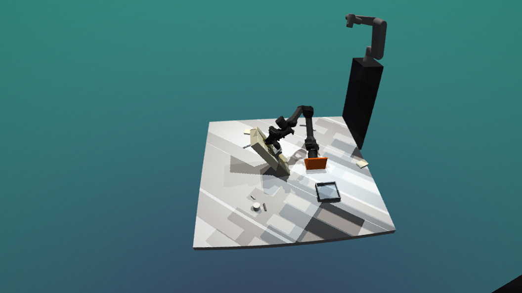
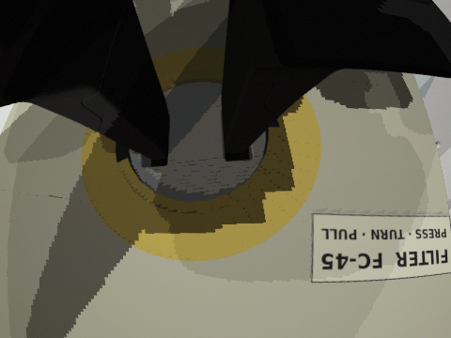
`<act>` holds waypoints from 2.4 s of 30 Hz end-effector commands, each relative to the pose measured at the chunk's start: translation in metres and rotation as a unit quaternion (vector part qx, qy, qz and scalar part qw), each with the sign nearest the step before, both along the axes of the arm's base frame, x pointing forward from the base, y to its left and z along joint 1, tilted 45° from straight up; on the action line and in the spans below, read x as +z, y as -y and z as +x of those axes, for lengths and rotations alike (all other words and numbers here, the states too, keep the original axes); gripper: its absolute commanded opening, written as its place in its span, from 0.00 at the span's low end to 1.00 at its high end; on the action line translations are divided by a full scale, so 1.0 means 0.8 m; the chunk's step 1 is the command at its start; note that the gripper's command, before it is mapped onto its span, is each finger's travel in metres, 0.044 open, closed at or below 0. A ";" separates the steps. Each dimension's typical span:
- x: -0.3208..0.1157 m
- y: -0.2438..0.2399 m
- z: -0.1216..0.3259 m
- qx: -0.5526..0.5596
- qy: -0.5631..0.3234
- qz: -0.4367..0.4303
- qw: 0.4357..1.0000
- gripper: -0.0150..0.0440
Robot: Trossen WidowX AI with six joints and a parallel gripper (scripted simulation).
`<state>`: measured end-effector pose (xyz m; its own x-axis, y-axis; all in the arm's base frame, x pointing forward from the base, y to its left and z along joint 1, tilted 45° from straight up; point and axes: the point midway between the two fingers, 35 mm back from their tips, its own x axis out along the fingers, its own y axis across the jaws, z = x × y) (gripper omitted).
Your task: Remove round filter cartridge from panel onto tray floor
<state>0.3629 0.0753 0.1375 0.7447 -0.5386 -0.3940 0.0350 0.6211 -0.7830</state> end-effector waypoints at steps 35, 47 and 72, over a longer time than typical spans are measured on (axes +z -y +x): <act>0.031 -0.045 -0.071 0.036 -0.060 -0.071 0.995 0.25; 0.001 -0.020 -0.098 0.036 -0.060 -0.071 0.995 0.25; -0.022 -0.002 -0.117 0.038 -0.066 -0.074 0.994 0.42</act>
